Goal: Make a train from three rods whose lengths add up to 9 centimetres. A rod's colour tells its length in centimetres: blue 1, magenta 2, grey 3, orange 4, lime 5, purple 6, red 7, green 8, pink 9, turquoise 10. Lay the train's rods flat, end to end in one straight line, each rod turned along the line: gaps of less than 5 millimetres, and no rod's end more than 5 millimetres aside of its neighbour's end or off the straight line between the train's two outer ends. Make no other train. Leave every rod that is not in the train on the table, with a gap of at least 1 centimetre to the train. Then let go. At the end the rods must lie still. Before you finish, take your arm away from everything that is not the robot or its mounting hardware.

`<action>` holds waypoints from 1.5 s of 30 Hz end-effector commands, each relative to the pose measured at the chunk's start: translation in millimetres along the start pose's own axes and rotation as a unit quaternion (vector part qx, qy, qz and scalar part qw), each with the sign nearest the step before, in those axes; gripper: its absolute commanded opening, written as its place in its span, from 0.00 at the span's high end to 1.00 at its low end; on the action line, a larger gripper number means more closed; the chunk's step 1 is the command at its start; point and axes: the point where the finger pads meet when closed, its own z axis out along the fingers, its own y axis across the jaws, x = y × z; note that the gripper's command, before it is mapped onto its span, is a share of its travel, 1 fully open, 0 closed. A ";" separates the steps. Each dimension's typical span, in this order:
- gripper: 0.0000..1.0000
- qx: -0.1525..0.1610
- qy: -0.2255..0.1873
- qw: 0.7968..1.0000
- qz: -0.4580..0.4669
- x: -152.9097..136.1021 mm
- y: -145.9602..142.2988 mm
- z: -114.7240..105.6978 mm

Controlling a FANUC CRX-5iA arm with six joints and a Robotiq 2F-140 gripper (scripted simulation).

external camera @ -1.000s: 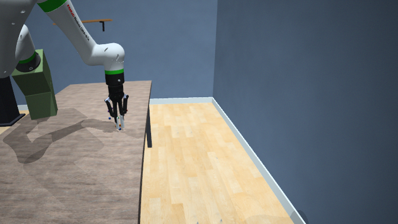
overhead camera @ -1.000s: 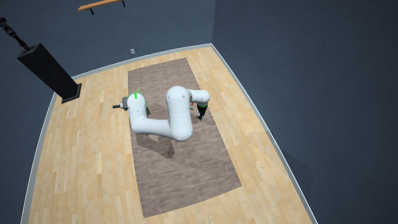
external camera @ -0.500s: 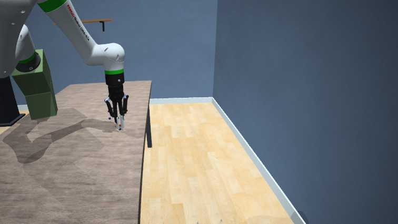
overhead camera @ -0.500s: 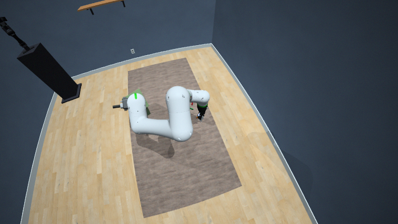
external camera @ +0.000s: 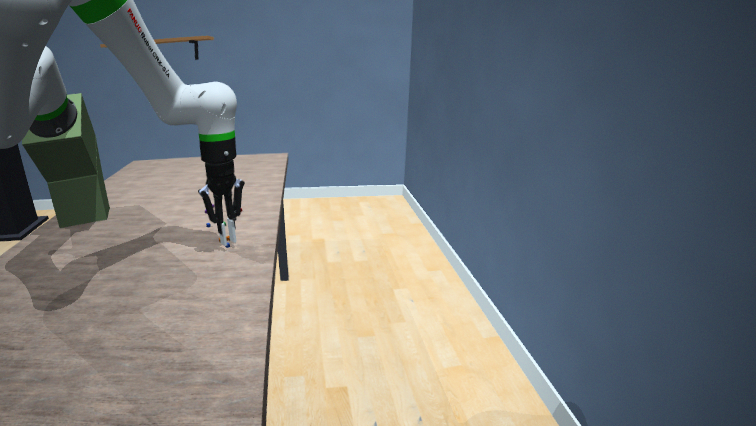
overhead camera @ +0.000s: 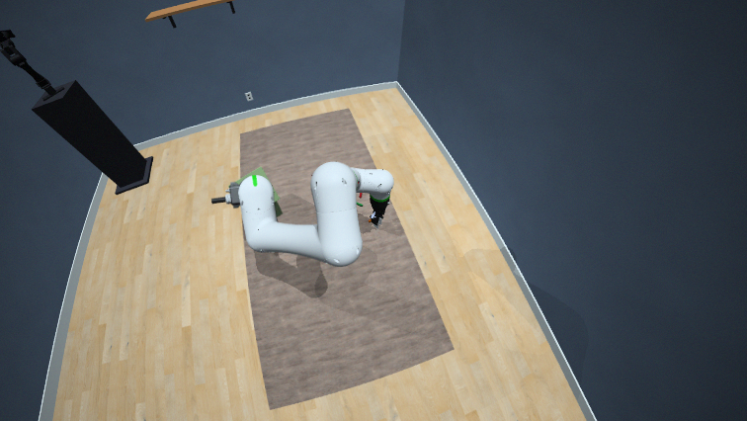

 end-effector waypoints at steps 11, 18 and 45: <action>0.85 0.000 0.000 1.000 0.000 0.0 -0.2 0.0; 0.85 0.000 0.000 1.000 0.000 0.0 -0.2 3.4; 0.85 0.000 0.000 1.000 0.000 0.0 -0.2 16.7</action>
